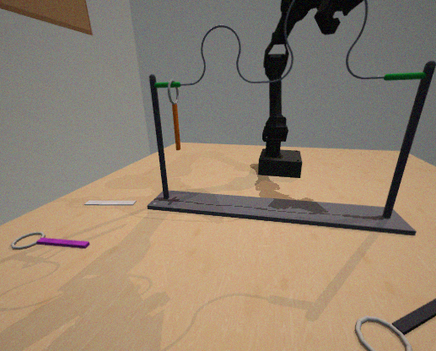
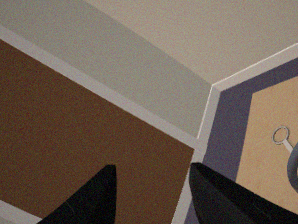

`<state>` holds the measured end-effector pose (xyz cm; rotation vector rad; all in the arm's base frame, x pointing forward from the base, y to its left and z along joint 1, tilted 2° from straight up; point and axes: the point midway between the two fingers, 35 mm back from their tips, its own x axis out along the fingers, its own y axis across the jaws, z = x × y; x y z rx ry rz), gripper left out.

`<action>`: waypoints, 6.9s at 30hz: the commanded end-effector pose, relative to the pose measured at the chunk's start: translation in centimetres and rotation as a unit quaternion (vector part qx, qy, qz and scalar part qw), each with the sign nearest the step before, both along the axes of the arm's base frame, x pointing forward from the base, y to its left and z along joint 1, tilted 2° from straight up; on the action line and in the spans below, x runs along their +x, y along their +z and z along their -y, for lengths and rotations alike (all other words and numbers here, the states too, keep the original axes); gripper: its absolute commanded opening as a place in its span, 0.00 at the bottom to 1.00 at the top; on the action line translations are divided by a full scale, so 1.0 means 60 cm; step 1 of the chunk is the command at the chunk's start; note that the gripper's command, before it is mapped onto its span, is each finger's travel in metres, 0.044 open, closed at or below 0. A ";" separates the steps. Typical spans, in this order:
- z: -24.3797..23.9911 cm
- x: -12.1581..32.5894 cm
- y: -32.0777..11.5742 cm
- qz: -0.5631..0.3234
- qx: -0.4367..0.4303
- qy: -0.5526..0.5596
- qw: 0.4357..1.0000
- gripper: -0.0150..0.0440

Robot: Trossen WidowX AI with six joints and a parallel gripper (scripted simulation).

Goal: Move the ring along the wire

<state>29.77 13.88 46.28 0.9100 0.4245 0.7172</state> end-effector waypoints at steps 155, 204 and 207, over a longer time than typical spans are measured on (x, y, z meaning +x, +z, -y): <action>0.690 0.068 -0.552 0.211 -0.427 -0.356 0.804 0.53; 0.687 0.067 -0.522 0.211 -0.427 -0.356 0.804 0.00; 0.687 0.067 -0.522 0.211 -0.427 -0.356 0.804 0.00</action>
